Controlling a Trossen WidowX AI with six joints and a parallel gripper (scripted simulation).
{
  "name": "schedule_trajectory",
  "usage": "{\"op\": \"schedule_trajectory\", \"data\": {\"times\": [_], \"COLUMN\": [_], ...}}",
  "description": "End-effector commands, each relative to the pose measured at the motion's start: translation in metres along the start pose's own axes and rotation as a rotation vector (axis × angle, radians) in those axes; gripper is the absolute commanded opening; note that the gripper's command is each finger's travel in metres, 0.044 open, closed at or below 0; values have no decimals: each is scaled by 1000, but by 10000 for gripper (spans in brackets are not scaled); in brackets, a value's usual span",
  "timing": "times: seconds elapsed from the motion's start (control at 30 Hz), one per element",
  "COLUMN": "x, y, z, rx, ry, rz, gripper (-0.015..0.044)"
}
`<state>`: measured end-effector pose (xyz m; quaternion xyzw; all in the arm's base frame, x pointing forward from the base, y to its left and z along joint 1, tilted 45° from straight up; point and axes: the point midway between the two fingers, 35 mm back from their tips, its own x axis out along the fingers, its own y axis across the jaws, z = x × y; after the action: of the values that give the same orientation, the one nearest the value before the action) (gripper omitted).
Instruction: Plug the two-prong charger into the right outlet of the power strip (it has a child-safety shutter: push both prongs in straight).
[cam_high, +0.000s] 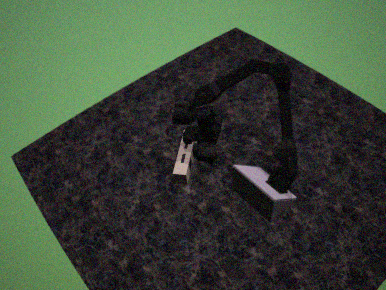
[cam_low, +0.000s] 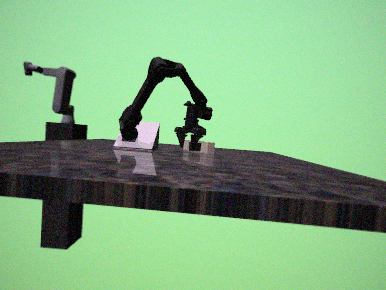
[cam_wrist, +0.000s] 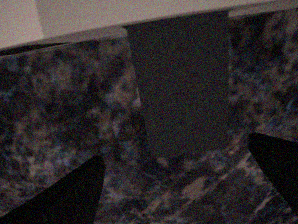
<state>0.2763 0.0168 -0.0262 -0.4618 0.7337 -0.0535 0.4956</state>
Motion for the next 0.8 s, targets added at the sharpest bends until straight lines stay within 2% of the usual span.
{"op": "schedule_trajectory", "data": {"times": [0.0, 0.7, 0.77], "x": [-2, 2, -7], "y": [-3, 2, 1], "z": [-4, -23, -20], "rx": [4, 0, 5], "ry": [-11, -9, -88], "rz": [-5, 1, 7], "gripper": [440, 440, 440]}}
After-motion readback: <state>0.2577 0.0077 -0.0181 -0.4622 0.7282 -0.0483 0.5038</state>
